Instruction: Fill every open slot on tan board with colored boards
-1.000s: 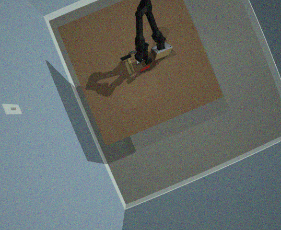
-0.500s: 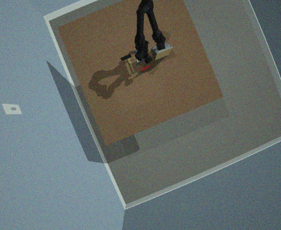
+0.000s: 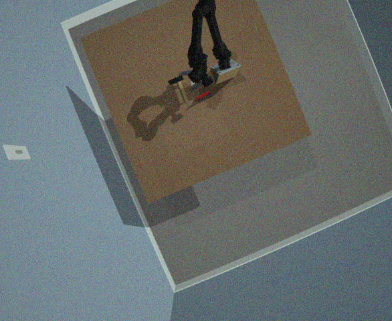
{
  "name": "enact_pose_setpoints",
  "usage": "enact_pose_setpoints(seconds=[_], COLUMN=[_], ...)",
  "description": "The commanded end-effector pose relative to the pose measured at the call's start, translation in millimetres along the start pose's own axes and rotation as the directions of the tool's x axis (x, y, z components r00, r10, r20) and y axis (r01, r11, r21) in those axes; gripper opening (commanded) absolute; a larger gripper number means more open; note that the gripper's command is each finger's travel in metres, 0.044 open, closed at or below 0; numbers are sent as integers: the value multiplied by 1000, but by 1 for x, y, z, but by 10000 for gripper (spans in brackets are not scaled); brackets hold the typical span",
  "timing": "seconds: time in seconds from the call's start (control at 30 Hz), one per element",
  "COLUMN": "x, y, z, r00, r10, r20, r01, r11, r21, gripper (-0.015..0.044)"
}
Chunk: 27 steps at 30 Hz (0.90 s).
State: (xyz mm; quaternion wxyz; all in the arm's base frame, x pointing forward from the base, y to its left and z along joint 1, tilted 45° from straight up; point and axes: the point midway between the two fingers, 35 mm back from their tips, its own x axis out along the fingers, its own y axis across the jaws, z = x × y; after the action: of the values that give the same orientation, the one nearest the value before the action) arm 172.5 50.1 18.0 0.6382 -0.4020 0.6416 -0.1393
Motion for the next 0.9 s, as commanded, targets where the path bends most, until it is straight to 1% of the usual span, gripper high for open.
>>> enact_pose_setpoints(seconds=[0.0, 0.3, 0.43, 0.87], x=[-11, -31, -35, -40], y=[0, 0, 0, -6], z=[1, 1, 1, 32], r00=[1000, 1000, 1000, 1000], r10=[6, 7, 7, 12], r20=[4, 4, 4, 7], r01=[-6, -7, -7, -12], r11=[1000, 1000, 1000, 997], r21=[11, 11, 12, 75], gripper=[0, 0, 0, 0])
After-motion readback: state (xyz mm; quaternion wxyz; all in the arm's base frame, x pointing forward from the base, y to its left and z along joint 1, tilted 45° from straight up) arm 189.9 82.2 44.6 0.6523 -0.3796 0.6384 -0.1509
